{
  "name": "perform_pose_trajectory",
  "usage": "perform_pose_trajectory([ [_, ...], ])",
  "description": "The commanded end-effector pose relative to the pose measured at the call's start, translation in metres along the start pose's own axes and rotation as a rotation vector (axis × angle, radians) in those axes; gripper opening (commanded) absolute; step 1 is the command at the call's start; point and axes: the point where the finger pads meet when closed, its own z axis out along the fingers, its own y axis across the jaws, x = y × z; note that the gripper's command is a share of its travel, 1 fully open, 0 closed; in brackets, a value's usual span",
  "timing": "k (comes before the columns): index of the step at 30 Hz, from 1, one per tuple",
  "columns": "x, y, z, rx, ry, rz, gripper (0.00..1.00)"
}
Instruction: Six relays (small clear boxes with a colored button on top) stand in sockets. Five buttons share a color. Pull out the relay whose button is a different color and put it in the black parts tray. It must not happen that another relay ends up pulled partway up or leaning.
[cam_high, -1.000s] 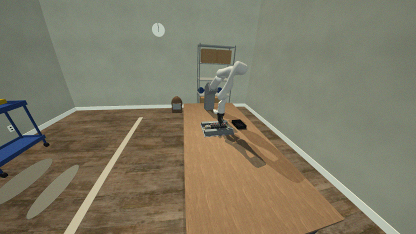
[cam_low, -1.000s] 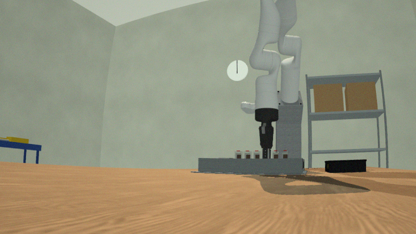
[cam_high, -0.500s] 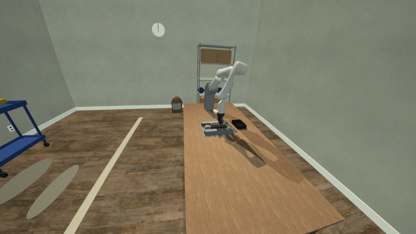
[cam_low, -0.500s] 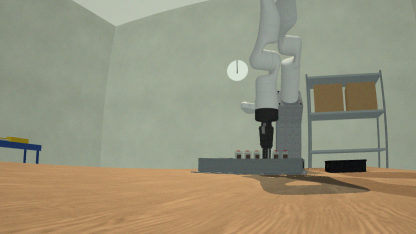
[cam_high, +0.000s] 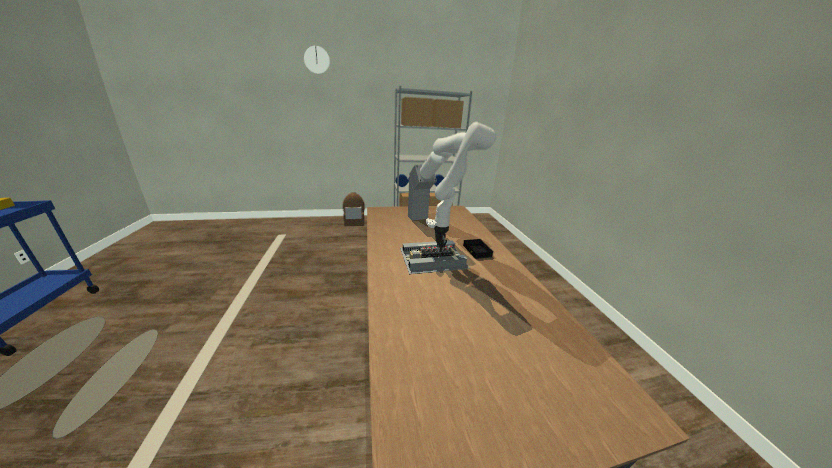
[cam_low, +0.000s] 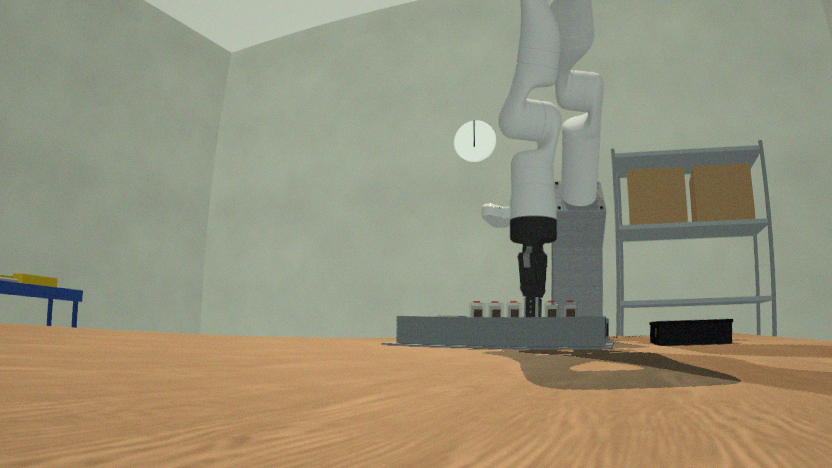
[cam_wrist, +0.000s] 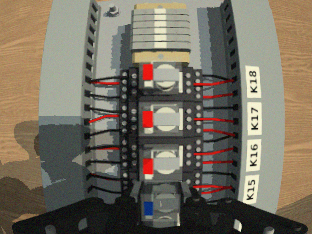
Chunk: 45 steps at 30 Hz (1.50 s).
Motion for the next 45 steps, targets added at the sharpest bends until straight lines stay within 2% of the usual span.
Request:
perform_pose_trajectory([
  [1,0.0002,-0.0005,-0.0001,0.001,0.000,0.000,0.00],
  [45,0.0002,-0.0005,-0.0052,0.001,0.000,0.000,0.00],
])
